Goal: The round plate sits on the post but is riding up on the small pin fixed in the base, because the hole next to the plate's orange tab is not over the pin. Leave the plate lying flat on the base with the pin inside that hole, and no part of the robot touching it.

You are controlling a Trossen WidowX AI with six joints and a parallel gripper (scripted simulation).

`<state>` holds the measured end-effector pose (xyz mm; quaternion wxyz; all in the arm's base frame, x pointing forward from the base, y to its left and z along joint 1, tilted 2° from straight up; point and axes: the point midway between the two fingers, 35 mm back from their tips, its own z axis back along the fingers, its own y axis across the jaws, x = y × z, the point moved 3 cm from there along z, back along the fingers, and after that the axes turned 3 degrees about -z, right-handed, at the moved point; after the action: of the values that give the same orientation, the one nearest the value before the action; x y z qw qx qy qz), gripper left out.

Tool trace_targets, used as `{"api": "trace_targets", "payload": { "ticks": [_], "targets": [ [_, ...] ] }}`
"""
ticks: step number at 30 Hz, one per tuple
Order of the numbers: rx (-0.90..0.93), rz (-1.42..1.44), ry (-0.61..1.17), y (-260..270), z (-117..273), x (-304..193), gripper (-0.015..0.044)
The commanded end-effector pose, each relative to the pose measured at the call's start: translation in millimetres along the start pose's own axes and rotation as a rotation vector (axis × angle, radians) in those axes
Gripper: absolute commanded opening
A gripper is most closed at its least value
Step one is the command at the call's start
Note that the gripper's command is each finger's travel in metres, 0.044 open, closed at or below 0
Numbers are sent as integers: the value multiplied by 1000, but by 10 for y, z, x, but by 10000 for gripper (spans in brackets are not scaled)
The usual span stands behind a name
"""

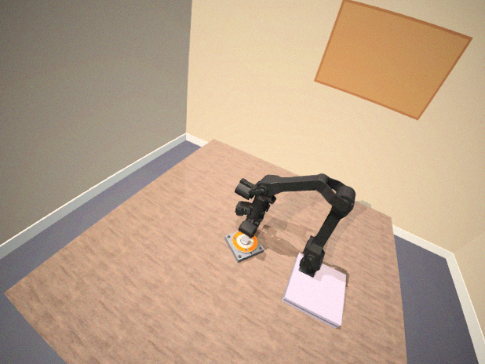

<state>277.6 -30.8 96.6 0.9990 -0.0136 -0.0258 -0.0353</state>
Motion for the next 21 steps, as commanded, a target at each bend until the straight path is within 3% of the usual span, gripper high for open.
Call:
{"api": "trace_targets", "payload": {
  "ticks": [1, 21],
  "targets": [
    [-3, 6, 11, -2, -160, -29, 0],
    [-3, 6, 12, 20, -168, -224, 0]
  ]
}}
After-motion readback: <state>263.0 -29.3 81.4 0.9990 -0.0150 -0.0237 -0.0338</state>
